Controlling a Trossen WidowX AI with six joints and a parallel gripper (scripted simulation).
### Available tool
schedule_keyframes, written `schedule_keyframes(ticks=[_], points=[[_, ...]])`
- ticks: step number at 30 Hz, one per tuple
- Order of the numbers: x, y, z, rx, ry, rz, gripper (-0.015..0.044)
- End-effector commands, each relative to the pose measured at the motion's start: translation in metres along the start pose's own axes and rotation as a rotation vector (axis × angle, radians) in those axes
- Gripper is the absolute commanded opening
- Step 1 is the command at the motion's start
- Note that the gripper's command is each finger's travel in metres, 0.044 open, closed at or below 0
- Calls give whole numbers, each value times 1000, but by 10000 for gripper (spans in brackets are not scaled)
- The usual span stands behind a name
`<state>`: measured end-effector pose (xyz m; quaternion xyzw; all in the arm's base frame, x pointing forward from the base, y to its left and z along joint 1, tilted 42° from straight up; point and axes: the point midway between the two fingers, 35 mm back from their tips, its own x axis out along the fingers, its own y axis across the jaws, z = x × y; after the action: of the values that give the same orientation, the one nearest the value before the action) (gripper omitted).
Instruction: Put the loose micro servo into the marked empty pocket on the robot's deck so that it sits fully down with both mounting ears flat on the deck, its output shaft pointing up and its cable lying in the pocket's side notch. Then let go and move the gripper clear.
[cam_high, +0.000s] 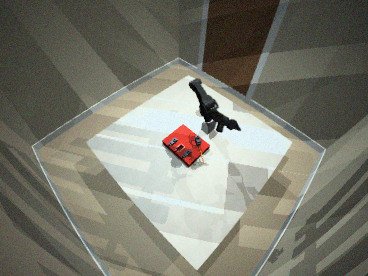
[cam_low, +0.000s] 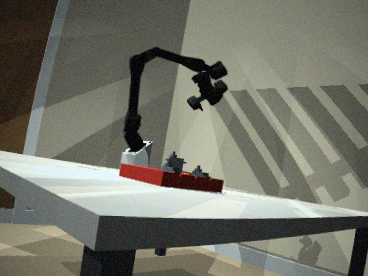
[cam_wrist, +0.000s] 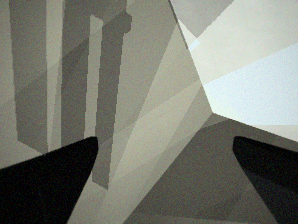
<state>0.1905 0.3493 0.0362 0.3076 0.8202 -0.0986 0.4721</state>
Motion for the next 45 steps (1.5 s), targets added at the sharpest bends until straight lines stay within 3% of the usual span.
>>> schedule_keyframes(ticks=[1, 24, 45], points=[[-2, -17, 22, -84, -84, -46, 440], [-27, -103, 109, -528, -344, -432, 440], [-72, -185, 162, -938, -289, -949, 440]])
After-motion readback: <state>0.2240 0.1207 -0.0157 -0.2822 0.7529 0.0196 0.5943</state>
